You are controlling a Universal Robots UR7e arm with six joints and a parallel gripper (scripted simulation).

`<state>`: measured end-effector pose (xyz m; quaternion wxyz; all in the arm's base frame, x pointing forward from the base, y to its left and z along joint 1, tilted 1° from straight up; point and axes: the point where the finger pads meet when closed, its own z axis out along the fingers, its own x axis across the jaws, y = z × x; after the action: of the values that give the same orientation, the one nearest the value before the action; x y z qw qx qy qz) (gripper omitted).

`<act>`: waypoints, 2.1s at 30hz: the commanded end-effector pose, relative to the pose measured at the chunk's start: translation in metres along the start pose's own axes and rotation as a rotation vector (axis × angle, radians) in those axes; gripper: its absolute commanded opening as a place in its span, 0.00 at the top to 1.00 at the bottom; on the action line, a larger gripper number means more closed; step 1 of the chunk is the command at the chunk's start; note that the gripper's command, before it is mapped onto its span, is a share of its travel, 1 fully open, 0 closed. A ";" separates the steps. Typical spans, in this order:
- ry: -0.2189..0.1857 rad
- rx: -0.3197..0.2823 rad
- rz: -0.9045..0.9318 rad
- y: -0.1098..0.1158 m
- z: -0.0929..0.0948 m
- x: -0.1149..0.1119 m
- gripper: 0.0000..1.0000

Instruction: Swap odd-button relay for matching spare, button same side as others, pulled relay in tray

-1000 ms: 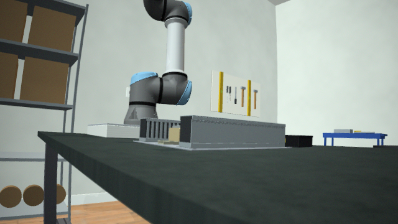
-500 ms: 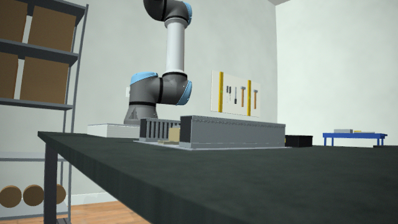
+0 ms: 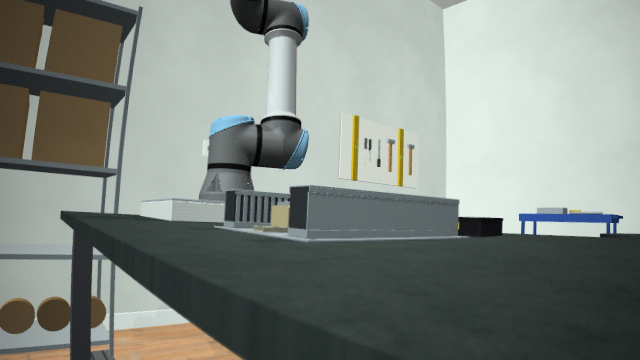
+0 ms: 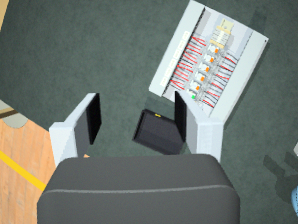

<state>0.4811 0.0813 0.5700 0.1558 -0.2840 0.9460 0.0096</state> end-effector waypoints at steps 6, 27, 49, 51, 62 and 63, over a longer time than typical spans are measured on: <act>0.000 0.000 -0.002 0.002 0.000 0.000 0.00; 0.179 -0.005 0.243 0.001 0.001 -0.001 0.00; 0.337 -0.011 0.449 0.003 0.000 0.000 0.00; 0.337 -0.011 0.449 0.003 0.000 0.000 0.00; 0.334 -0.010 0.447 0.004 0.034 0.011 0.00; 0.336 -0.010 0.448 0.005 0.046 0.015 0.00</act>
<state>0.4810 0.0825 0.5637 -0.0087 -0.0666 0.9977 0.0018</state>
